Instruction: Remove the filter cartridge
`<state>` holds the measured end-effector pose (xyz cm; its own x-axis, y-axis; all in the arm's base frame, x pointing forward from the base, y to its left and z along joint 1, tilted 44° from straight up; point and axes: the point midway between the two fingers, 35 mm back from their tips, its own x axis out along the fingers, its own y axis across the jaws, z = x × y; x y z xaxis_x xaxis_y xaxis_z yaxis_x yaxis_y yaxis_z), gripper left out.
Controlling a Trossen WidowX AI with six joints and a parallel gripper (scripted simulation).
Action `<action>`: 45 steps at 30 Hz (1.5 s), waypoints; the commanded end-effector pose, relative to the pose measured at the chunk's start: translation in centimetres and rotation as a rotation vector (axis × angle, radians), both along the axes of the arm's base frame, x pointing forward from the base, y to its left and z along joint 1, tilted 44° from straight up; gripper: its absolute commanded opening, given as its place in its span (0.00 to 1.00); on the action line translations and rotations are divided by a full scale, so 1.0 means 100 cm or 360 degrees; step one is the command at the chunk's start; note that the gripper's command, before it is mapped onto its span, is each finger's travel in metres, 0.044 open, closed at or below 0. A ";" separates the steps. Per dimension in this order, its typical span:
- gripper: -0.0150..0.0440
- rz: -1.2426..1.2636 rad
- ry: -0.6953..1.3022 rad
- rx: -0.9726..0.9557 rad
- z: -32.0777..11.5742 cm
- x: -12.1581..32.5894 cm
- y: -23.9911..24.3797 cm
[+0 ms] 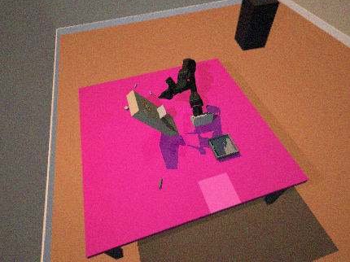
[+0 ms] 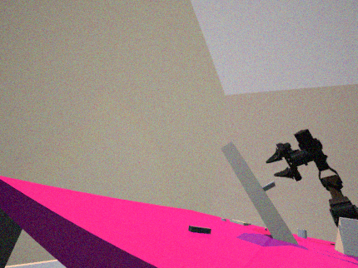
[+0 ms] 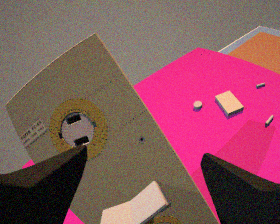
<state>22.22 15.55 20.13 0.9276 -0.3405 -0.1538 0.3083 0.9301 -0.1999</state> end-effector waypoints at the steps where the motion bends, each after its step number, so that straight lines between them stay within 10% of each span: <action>1: 0.89 0.0003 0.0011 -0.0021 0.000 0.000 0.000; 11: 0.45 0.0287 0.0652 -0.1196 -0.005 0.019 0.026; 30: 0.45 0.0944 0.1325 -0.2740 -0.013 0.044 0.061; 45: 0.45 0.0953 0.1330 -0.2757 -0.013 0.045 0.061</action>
<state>26.39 21.37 19.24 0.8552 -0.3097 -0.4156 -0.5084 -0.3456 -0.7887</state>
